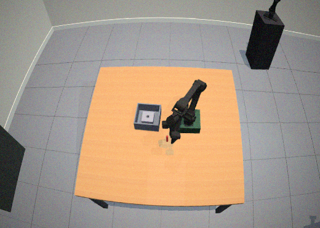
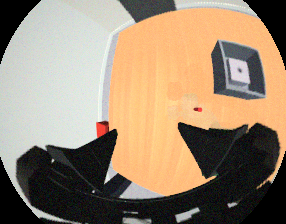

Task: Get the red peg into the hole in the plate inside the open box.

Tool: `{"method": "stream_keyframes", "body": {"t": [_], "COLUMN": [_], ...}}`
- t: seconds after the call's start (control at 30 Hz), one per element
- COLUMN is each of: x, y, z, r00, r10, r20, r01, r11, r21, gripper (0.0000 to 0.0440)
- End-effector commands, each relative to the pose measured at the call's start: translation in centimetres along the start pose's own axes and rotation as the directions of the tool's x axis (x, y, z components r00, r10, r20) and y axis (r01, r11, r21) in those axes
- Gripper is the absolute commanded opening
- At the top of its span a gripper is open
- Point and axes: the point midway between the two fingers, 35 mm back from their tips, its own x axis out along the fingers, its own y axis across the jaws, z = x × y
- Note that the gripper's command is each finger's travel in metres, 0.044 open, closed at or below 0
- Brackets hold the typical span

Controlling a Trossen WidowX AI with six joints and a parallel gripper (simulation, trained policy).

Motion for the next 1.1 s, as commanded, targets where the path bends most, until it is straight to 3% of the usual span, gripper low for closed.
{"method": "stream_keyframes", "body": {"t": [0.0, 0.27, 0.53, 0.8, 1.07], "x": [0.4, 1.1, 1.8, 2.7, 4.0], "y": [-1.6, -5.8, -9.6, -12.1, -13.7], "z": [0.4, 0.8, 0.5, 0.0, -0.3], "r00": [0.997, 0.964, 0.894, 0.815, 0.753], "r10": [-0.076, -0.253, -0.408, -0.504, -0.556], "r20": [-0.013, -0.078, -0.185, -0.285, -0.352], "r01": [0.077, 0.265, 0.447, 0.576, 0.654], "r11": [0.994, 0.925, 0.79, 0.659, 0.571], "r21": [0.082, 0.272, 0.419, 0.483, 0.496], "gripper": [0.044, 0.044, 0.044, 0.044, 0.044]}}
